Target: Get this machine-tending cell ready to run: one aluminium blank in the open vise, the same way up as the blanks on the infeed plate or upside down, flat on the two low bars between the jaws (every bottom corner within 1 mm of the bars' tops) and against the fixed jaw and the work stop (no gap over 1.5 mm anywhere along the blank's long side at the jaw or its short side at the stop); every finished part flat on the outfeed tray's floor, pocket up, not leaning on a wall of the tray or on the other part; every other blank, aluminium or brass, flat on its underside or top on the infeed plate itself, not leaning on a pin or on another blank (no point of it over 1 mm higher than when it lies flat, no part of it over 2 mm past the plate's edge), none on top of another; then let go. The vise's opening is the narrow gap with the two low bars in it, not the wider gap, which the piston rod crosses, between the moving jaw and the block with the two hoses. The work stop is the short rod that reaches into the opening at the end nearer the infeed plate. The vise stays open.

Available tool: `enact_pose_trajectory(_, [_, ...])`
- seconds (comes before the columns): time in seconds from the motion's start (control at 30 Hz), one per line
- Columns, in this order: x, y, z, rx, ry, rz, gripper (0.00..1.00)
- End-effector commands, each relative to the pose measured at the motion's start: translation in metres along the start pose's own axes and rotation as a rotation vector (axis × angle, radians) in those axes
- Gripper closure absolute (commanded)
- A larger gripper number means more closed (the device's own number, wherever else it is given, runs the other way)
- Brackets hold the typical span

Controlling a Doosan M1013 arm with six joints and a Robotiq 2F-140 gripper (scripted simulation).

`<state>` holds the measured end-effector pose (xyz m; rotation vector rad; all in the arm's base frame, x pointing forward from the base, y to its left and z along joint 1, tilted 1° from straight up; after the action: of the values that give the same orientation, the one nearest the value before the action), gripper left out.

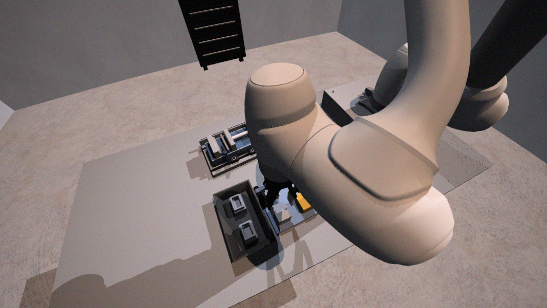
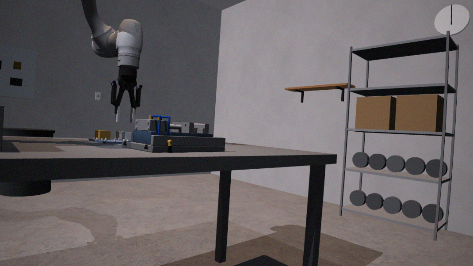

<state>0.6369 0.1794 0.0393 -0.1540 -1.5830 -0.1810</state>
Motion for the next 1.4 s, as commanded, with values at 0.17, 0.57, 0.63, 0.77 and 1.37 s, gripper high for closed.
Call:
enact_pose_trajectory(0.17, [-0.017, 0.0, 0.0, 0.0, 0.0, 0.0, 0.6])
enact_pose_trajectory(0.57, [-0.033, 0.0, 0.0, 0.0, 0.0, 0.0, 0.6])
enact_pose_trajectory(0.63, [-0.033, 0.0, 0.0, 0.0, 0.0, 0.0, 0.6])
enact_pose_trajectory(0.77, [-0.033, 0.0, 0.0, 0.0, 0.0, 0.0, 0.6])
enact_pose_trajectory(1.37, [-0.033, 0.0, 0.0, 0.0, 0.0, 0.0, 0.6])
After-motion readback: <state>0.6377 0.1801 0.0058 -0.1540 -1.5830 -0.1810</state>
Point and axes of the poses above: the point where the finger pads meet when closed, its own x axis back along the fingers, its own z axis across the jaws, y = z × x, the point moved 1 cm from there along x, back along the fingers, and after that the axes turned 11 degrees about -x, right-handed, at the moved point
